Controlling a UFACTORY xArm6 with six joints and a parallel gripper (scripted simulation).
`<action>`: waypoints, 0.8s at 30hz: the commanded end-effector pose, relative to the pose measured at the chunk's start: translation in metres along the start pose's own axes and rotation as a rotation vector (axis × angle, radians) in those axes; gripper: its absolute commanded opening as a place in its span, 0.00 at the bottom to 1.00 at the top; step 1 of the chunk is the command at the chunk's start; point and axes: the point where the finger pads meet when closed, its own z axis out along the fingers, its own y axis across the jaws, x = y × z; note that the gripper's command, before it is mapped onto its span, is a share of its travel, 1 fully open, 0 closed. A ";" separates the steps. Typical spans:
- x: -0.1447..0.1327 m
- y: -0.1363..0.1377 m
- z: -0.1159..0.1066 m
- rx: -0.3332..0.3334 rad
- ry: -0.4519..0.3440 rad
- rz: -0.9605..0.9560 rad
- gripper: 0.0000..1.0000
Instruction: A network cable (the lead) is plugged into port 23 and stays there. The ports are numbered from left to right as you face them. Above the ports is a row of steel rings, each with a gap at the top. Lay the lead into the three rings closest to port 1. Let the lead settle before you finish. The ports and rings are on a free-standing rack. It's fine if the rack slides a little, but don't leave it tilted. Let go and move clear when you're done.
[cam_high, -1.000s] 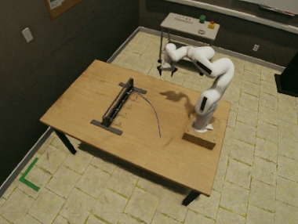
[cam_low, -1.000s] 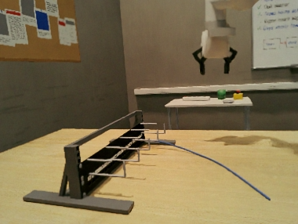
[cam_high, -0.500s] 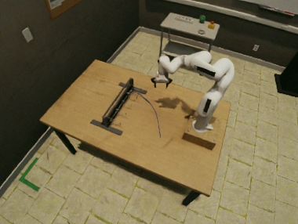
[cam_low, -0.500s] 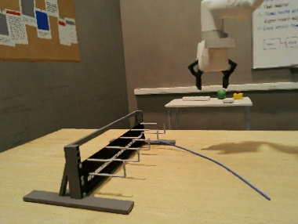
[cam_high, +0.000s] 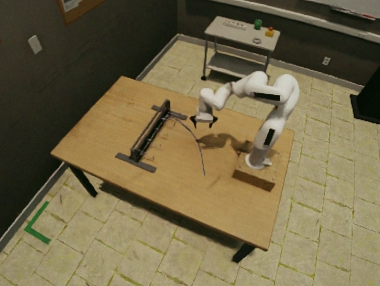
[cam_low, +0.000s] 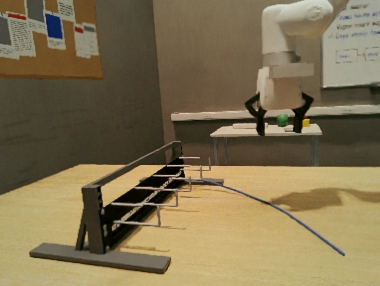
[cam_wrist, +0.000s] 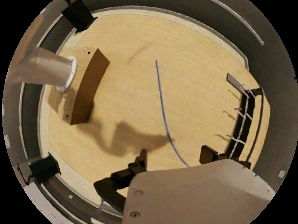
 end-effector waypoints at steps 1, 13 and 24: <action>0.025 0.003 0.009 -0.002 -0.002 -0.005 1.00; 0.072 -0.005 0.029 0.007 0.006 -0.020 1.00; 0.072 -0.005 0.029 0.007 0.006 -0.020 0.00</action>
